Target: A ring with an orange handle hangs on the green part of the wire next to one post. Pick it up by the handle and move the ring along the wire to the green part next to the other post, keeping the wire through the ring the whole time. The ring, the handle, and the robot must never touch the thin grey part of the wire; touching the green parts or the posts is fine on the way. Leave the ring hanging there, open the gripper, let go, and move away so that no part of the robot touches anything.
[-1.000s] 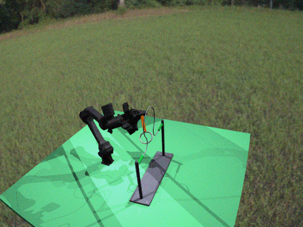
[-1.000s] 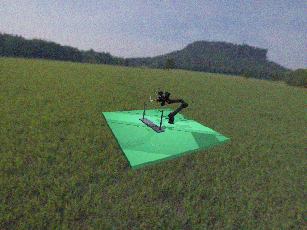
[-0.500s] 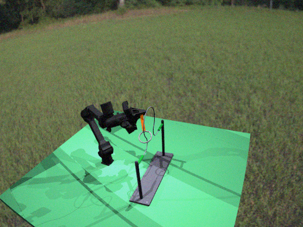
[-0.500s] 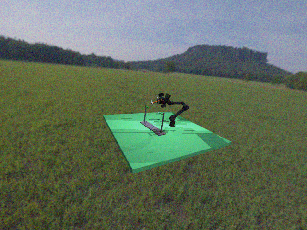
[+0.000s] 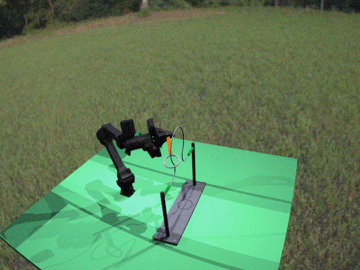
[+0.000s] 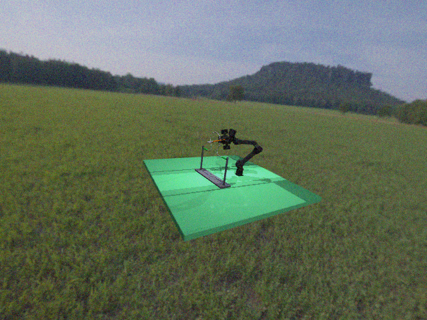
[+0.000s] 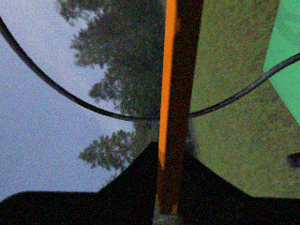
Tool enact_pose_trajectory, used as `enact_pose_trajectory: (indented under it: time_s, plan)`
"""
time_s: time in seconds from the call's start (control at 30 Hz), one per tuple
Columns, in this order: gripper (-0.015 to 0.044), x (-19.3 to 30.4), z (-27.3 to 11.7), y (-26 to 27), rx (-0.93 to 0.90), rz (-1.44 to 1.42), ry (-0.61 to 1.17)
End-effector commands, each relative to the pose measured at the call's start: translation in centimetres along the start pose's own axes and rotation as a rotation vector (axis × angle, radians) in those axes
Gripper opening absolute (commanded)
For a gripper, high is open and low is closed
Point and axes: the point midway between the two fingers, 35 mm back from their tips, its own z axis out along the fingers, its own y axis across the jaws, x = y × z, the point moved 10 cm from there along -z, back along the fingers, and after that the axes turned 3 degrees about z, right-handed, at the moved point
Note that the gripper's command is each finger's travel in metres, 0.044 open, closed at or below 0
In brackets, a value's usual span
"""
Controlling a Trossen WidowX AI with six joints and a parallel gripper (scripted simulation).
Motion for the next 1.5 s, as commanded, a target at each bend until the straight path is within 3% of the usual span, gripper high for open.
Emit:
enact_pose_trajectory:
  time_s: [0.0, 1.47]
  plan:
    - [-0.0150, 0.08, 0.01, 0.19, 0.027, -0.045, 0.000]
    - [-0.0150, 0.80, 0.44, 0.57, 0.351, -0.547, -0.065]
